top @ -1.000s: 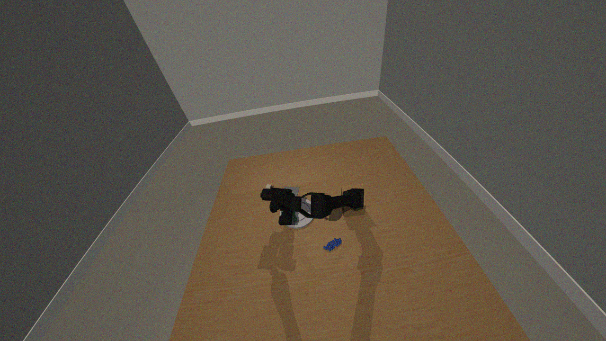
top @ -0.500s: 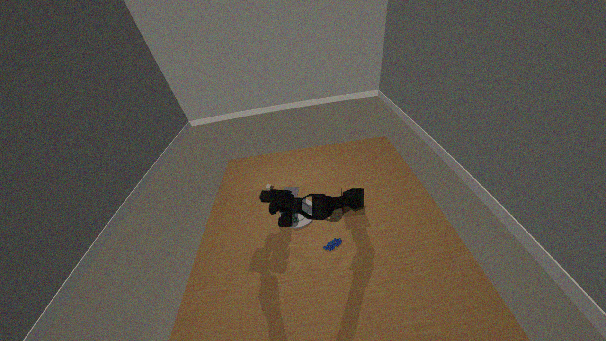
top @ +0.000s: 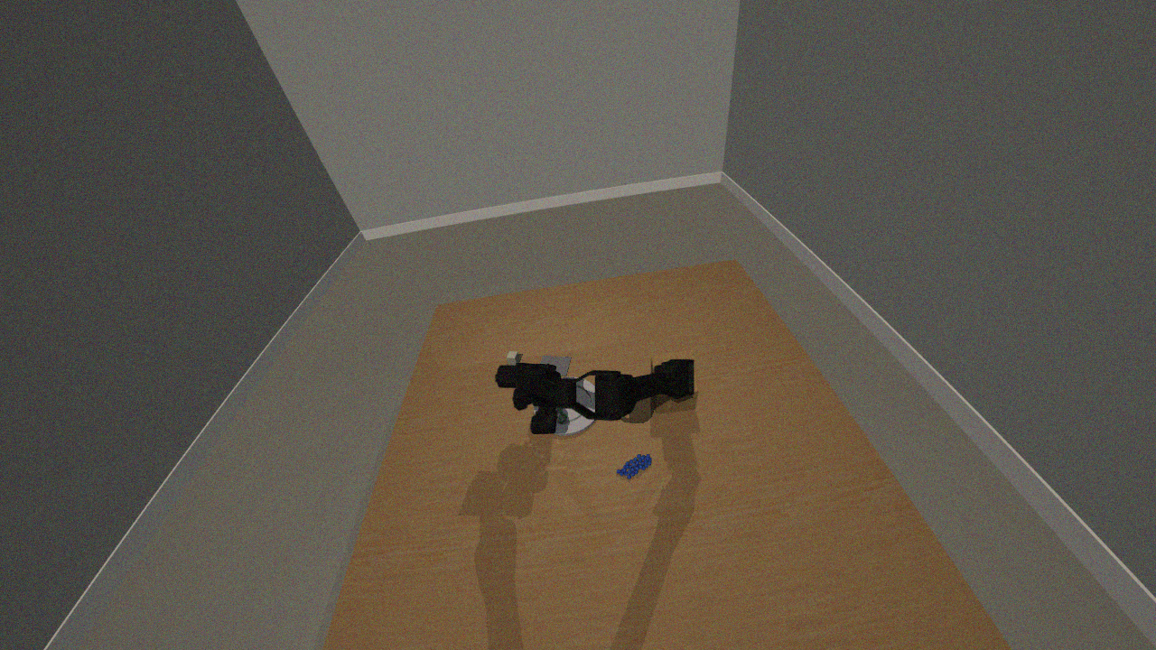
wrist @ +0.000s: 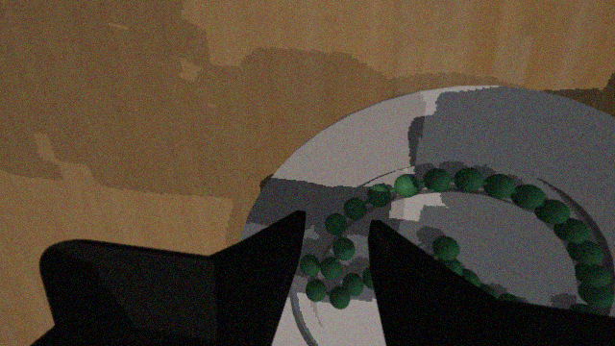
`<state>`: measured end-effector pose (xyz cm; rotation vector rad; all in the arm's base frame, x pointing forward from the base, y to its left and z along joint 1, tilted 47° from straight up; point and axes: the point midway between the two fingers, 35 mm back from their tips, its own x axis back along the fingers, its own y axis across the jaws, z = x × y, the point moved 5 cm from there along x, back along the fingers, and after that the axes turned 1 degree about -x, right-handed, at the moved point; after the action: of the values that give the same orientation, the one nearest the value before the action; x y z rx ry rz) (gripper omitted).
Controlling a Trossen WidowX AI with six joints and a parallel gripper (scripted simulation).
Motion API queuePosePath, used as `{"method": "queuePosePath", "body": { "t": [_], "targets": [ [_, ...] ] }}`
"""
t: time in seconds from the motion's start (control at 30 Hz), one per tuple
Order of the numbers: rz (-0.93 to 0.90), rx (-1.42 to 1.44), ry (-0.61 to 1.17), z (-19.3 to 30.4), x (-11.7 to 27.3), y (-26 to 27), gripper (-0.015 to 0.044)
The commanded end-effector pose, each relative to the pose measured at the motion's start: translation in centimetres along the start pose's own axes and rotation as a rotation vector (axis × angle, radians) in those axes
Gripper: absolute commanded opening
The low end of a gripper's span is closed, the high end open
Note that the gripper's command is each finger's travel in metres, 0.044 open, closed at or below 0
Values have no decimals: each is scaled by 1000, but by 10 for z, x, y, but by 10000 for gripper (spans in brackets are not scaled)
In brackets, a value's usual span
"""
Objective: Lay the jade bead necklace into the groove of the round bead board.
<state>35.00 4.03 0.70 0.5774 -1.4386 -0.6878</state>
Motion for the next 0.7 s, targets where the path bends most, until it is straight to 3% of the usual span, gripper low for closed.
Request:
{"method": "queuePosePath", "body": {
  "t": [0.0, 0.27, 0.67],
  "targets": [
    [0, 0, 1, 0, 0, 0, 236],
    [0, -5, 3, 1, 1, 0, 440],
    [0, -5, 3, 1, 1, 0, 440]
  ]
}}
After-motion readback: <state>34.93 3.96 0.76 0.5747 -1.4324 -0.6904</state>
